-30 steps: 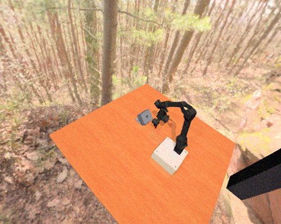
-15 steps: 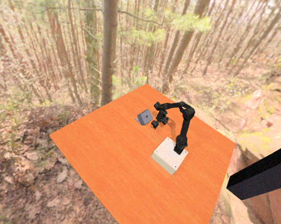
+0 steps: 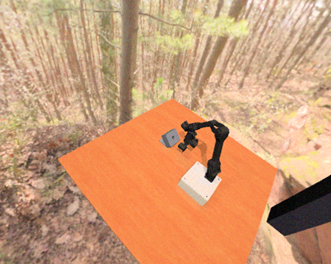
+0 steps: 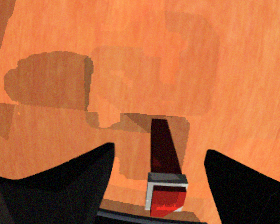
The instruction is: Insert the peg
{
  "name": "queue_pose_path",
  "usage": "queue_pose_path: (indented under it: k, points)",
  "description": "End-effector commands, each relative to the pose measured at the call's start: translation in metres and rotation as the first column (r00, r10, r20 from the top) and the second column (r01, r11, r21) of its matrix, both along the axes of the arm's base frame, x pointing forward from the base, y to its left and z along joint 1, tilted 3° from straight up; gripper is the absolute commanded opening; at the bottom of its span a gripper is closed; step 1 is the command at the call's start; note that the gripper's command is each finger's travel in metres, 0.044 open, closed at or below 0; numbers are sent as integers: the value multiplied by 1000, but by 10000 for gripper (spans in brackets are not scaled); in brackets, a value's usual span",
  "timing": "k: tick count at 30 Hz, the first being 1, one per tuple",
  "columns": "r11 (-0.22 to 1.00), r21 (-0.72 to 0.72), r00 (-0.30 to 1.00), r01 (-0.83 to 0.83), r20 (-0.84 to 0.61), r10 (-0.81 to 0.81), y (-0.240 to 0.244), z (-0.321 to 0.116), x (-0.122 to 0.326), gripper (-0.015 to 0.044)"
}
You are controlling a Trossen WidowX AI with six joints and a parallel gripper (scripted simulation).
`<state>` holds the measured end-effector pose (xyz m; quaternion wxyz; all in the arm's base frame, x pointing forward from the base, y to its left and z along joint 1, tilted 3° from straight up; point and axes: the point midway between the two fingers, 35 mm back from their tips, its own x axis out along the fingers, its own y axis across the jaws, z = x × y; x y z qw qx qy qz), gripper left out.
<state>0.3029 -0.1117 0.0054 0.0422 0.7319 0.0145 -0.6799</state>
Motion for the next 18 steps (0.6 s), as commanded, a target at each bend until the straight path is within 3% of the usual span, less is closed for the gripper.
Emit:
queue_pose_path:
  k: [1, 6, 13, 18]
  points:
    - [1000, -1, 1000, 0, 0, 0, 0, 0, 0, 177]
    - [1000, -1, 1000, 0, 0, 0, 0, 0, 0, 46]
    - [1000, -1, 1000, 0, 0, 0, 0, 0, 0, 0]
    - [1000, -1, 1000, 0, 0, 0, 0, 6, 0, 0]
